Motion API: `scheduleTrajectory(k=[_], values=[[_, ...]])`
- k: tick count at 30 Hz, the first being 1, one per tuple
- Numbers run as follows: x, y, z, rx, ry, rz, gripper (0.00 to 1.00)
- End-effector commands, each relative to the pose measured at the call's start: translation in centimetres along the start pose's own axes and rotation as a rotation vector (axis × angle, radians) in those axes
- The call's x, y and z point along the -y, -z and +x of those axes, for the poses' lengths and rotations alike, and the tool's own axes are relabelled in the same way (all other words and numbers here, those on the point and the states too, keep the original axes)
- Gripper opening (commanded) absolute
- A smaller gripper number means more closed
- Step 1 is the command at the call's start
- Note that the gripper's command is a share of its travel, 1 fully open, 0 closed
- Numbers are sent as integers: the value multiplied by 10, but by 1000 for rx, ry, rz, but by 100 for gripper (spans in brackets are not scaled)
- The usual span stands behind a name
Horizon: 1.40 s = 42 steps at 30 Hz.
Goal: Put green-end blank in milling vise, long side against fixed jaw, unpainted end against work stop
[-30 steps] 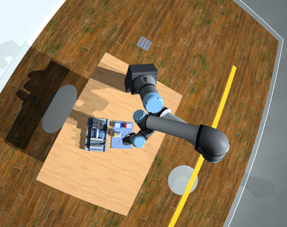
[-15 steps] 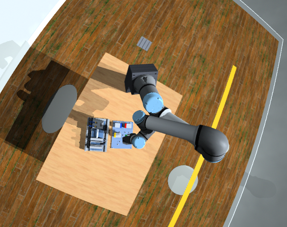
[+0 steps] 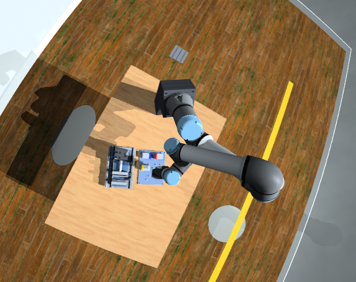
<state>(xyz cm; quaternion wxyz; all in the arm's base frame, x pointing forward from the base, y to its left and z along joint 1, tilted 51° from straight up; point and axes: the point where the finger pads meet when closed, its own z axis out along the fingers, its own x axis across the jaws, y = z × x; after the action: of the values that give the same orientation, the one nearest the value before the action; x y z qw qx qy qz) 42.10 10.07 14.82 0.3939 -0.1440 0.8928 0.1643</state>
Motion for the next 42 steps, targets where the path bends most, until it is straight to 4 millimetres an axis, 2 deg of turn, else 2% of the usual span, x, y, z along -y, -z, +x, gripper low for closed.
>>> scheduleTrajectory(k=[1, 4, 16, 21, 33, 38, 42], values=[[19, 0, -6, 0, 0, 1, 0], [48, -1, -14, 0, 0, 1, 0], [48, -1, -14, 0, 0, 1, 0], [95, -2, -28, 0, 0, 1, 0], [95, -2, -28, 0, 0, 1, 0], [143, -4, -42, 0, 0, 1, 0], [143, -4, -42, 0, 0, 1, 0]])
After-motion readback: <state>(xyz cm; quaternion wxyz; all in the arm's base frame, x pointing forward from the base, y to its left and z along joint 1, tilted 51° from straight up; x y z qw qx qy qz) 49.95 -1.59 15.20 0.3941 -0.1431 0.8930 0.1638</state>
